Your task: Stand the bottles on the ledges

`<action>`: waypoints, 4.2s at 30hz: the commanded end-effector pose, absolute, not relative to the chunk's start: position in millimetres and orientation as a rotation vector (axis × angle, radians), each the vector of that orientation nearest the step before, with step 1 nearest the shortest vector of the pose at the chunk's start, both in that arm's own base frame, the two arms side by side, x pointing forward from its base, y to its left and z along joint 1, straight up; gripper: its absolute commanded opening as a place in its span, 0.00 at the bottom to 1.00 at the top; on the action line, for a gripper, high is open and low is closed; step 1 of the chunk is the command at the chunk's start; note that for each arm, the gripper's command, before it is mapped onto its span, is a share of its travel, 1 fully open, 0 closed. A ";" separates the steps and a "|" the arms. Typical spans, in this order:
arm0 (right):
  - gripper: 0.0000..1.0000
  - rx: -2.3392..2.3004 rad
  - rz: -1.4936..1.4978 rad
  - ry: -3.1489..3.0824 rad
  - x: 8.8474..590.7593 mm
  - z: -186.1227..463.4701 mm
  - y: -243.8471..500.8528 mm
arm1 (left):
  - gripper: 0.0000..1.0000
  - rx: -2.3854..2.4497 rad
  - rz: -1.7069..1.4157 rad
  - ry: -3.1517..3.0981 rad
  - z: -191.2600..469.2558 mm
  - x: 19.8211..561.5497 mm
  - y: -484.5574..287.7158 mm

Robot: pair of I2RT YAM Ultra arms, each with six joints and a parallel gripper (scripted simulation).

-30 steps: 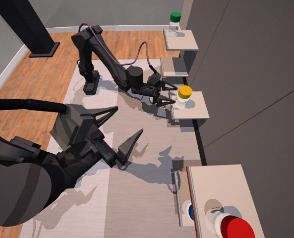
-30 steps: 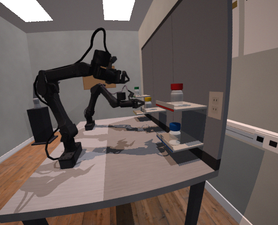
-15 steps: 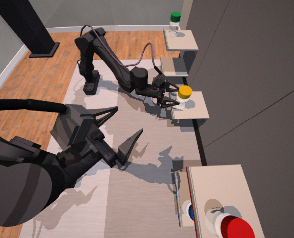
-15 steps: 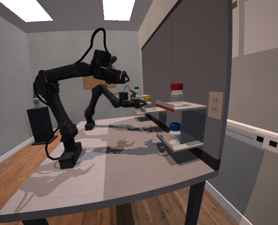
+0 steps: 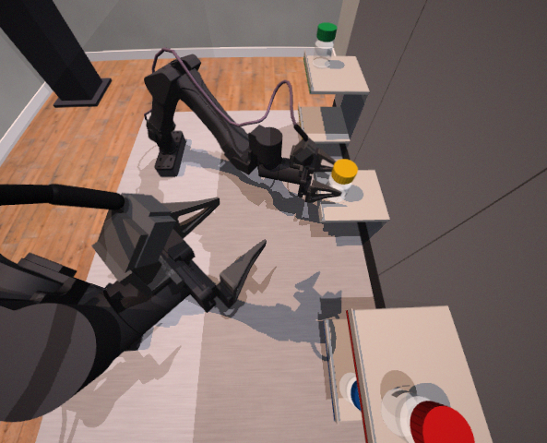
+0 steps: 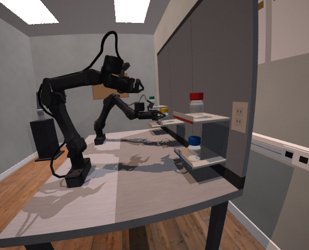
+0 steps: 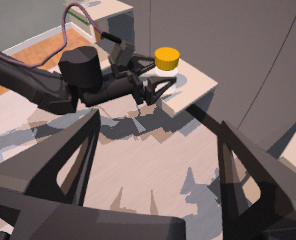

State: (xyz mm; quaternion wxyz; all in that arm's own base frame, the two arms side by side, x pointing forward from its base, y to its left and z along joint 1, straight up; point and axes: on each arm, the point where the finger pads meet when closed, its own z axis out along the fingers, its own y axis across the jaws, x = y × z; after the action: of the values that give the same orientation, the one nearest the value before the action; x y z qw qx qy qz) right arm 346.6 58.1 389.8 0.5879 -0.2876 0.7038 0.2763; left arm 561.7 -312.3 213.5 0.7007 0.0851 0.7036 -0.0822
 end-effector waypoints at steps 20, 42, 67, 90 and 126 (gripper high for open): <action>0.88 -0.688 0.644 1.621 344.7 398.4 58.9 | 0.57 0.178 -0.193 1.546 227.1 563.3 -311.2; 0.88 -0.688 0.644 1.621 344.7 398.4 58.9 | 0.52 0.174 -0.193 1.540 305.6 560.5 -310.5; 0.88 -0.688 0.644 1.621 344.7 398.4 58.9 | 0.52 0.183 -0.266 1.473 352.0 520.6 -324.4; 0.88 -0.688 0.644 1.621 344.7 398.4 58.9 | 0.52 0.187 -0.237 1.517 331.0 442.4 -296.0; 0.88 -0.572 0.473 1.656 433.1 370.2 159.7 | 0.52 0.257 -0.291 1.442 265.9 435.2 -156.1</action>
State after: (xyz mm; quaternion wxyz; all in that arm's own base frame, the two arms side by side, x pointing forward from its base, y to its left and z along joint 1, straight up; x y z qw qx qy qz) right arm 401.6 144.8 362.5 0.5760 -0.2966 0.7188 0.2521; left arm 441.1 -170.1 241.4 0.6893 0.0924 0.7138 -0.0830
